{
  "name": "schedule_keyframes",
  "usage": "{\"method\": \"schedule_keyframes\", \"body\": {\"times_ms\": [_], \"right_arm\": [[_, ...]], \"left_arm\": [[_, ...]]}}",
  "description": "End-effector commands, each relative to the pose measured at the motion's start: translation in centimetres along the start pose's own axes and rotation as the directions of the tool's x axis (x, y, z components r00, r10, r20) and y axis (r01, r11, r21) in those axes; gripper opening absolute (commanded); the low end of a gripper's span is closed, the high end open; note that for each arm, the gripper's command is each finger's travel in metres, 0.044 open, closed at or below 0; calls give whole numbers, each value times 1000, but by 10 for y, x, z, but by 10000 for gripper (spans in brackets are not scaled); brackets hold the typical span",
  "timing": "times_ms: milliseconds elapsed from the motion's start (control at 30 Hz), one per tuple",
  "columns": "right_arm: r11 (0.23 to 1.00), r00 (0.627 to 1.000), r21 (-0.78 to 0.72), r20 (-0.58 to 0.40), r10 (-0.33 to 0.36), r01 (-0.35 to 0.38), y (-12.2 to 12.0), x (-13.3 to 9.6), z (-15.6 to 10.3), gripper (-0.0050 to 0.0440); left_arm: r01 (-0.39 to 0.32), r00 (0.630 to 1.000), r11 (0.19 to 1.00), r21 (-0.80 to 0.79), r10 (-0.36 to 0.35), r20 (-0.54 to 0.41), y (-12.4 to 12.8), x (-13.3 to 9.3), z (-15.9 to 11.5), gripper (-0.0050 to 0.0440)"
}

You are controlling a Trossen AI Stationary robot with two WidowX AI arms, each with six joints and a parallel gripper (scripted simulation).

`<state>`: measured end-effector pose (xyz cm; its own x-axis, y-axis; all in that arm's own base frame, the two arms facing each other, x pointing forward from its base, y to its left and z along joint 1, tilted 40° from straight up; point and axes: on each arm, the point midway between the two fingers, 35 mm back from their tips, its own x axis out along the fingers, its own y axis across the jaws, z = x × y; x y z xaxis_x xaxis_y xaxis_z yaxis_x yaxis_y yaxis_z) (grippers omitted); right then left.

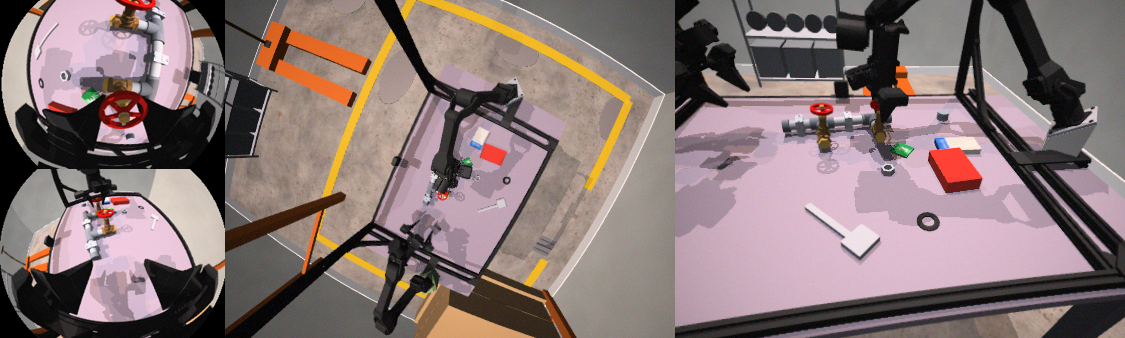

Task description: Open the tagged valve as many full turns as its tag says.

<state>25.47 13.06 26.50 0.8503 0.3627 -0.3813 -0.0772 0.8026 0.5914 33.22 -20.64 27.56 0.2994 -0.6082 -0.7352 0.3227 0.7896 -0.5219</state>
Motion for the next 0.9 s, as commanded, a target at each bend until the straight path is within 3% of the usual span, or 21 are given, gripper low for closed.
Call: {"method": "schedule_keyframes", "body": {"times_ms": [0, 300, 367, 467, 633, 667, 867], "right_arm": [[1000, 1000, 0, 0, 0, 0, 0, 0, 0, 400], [1000, 1000, 0, 0, 0, 0, 0, 0, 0, 400], [1000, 1000, 0, 0, 0, 0, 0, 0, 0, 400], [1000, 1000, 0, 0, 0, 0, 0, 0, 0, 400], [1000, 1000, 0, 0, 0, 0, 0, 0, 0, 400], [1000, 1000, 0, 0, 0, 0, 0, 0, 0, 400], [1000, 1000, 0, 0, 0, 0, 0, 0, 0, 400]], "left_arm": [[1, 1000, 976, -218, -1, 1, 0, 0, 0, 0], [3, 1000, 789, -615, -2, 3, -1, 0, 0, 0], [3, 1000, 789, -615, -2, 3, -1, 0, 0, 0], [4, 1000, 657, -754, -2, 3, -1, 0, 0, 0], [4, 1000, 651, -759, -2, 3, -1, 0, 0, 0], [3, 1000, 684, -729, -2, 2, -1, 0, 0, 24], [3, 1000, 684, -729, -2, 2, -1, 0, 0, 168]]}}
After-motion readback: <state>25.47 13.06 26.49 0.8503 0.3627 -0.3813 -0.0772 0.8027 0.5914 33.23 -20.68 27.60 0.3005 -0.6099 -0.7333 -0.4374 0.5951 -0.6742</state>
